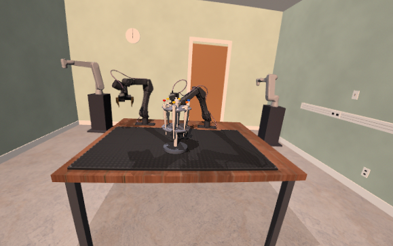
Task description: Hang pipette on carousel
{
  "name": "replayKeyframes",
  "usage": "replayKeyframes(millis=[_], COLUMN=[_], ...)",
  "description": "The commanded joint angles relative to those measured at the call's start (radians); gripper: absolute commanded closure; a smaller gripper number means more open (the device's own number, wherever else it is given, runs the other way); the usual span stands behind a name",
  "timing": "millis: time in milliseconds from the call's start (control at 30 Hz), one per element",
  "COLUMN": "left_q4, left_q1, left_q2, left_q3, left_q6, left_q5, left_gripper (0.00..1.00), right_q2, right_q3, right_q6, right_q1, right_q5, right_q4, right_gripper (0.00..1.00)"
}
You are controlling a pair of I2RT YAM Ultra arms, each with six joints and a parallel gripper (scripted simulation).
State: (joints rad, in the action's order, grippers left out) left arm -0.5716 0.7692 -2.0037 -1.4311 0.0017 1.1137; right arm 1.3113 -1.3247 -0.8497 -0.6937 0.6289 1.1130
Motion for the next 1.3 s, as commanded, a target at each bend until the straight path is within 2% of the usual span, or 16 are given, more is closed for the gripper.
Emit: replayKeyframes(millis=[0, 433, 533, 567, 700, 900, 1033, 1100, 1267], left_q4=[-0.003, -0.026, -0.020, 0.056, 0.234, 0.547, 0.709, 0.709, 0.932], left_q1=[0.016, 0.071, 0.062, 0.044, 0.008, -0.078, -0.152, -0.152, -0.283], left_q2=[0.029, 0.065, 0.049, 0.108, 0.260, 0.490, 0.602, 0.602, 0.706], left_q3=[0.017, 0.071, 0.052, 0.105, 0.225, 0.285, 0.306, 0.306, 0.279], left_q6=[-0.006, -0.007, -0.002, -0.049, -0.144, -0.238, -0.265, -0.265, -0.223], left_q5=[0.026, 0.080, 0.073, 0.039, -0.065, -0.285, -0.424, -0.424, -0.661], left_gripper=[0.50, 0.50, 0.50, 0.00, 0.00, 0.00, 0.00, 0.00, 0.00], right_q2=[0.006, 0.006, 0.006, 0.006, 0.006, 0.006, 0.006, 0.006, 0.006], right_q3=[-0.017, -0.017, -0.017, -0.017, -0.017, -0.017, -0.017, -0.017, -0.017], right_q6=[-0.007, -0.007, -0.007, -0.007, -0.007, -0.007, -0.007, -0.007, -0.007], right_q1=[-0.008, -0.008, -0.008, -0.008, -0.008, -0.008, -0.008, -0.008, -0.008], right_q5=[0.019, 0.019, 0.019, 0.019, 0.019, 0.019, 0.019, 0.019, 0.019], right_q4=[-0.011, -0.011, -0.011, -0.011, -0.011, -0.011, -0.011, -0.011, -0.011], right_gripper=[0.00, 0.00, 0.00, 0.00, 0.00, 0.00, 0.00, 0.00, 0.00])
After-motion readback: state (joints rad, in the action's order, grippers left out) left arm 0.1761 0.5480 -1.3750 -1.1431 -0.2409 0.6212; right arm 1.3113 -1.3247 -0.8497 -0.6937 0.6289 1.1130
